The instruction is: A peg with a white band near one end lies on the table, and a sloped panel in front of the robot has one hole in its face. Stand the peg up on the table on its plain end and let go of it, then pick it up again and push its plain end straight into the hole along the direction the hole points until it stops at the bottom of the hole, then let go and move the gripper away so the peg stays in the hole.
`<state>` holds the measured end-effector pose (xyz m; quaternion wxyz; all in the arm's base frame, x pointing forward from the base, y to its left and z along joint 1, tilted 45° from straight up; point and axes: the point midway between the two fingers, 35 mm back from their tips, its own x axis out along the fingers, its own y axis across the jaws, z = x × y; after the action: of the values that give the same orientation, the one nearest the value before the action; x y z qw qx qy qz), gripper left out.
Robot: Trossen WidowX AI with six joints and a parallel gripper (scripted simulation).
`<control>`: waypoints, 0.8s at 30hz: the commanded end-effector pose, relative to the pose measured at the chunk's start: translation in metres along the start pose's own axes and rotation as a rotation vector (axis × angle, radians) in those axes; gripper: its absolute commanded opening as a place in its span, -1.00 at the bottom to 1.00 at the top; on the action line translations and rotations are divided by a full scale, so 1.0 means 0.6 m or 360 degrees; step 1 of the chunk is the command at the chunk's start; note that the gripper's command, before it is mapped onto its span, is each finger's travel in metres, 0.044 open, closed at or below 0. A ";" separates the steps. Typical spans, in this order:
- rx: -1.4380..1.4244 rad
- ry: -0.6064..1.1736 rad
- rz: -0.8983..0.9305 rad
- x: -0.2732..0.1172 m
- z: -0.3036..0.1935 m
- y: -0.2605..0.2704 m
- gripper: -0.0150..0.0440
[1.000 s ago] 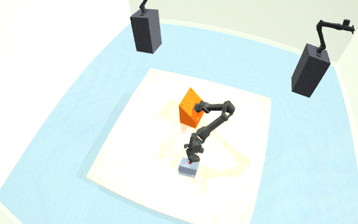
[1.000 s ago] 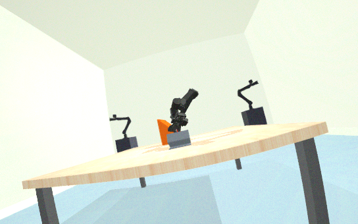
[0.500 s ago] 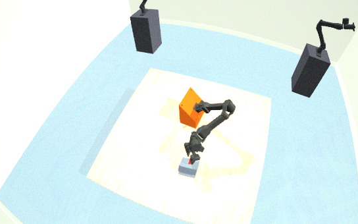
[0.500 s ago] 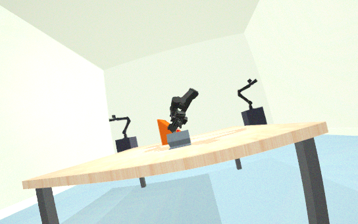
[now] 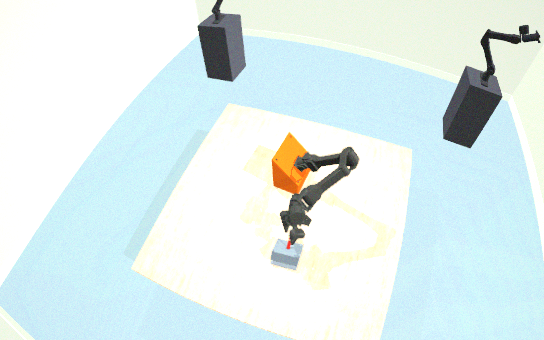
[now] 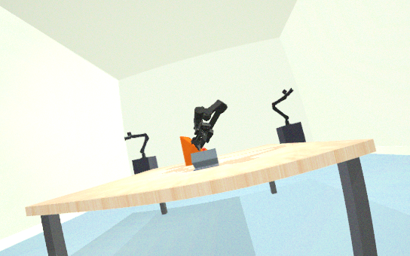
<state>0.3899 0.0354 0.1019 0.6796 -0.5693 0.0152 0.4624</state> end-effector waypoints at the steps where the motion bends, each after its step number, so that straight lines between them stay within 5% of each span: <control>1: -0.0008 -0.0001 -0.0003 -0.013 -0.001 -0.001 1.00; 24: 0.0001 0.0003 -0.0010 -0.081 -0.004 0.002 1.00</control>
<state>0.3646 0.0056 0.1243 0.6821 -0.5682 0.0167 0.4601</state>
